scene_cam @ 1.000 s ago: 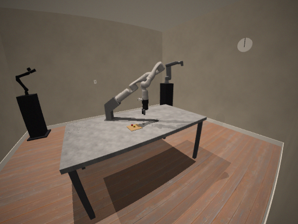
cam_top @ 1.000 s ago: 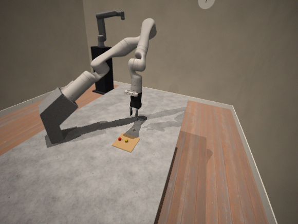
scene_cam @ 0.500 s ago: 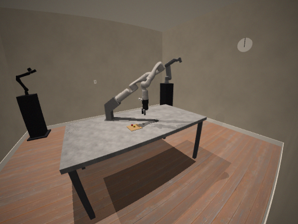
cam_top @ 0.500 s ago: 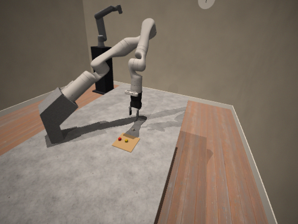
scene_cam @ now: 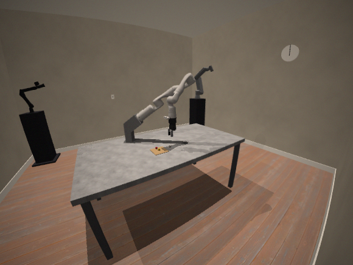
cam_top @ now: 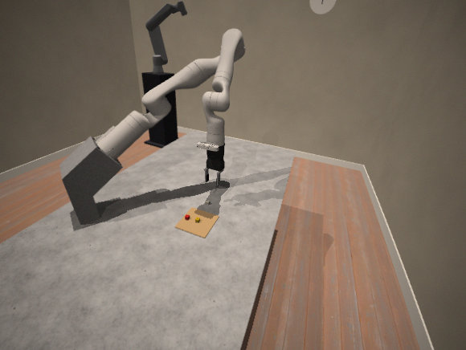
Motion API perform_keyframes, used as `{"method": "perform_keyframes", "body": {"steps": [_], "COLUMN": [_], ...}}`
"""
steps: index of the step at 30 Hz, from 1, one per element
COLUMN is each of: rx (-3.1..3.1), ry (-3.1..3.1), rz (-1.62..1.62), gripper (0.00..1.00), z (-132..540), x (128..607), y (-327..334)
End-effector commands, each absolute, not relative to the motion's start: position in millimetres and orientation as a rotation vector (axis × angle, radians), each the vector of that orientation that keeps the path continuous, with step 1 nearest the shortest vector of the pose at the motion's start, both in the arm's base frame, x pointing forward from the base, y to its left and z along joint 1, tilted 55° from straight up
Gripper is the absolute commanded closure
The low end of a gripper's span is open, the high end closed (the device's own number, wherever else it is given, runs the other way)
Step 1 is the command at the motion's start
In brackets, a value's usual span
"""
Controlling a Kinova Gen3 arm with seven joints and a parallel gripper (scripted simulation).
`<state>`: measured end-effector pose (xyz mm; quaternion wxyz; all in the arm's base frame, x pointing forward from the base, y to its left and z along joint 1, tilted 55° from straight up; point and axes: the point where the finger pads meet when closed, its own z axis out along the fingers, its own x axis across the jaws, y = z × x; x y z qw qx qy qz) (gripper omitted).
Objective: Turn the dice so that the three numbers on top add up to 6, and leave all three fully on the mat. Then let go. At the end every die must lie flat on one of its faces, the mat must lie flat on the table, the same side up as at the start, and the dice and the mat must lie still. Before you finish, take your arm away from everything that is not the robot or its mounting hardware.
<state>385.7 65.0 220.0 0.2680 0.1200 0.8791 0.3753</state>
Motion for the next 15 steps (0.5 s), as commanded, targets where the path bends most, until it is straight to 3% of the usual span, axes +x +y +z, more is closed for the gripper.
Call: {"method": "perform_keyframes", "body": {"steps": [1, 15], "rx": [0.327, 0.363], "ry": [2.366, 2.284], "rz": [1.006, 0.901], "gripper": [0.0, 0.0], "z": [220.9, 236.3], "x": [390.3, 445.6], "y": [61.4, 14.3]}}
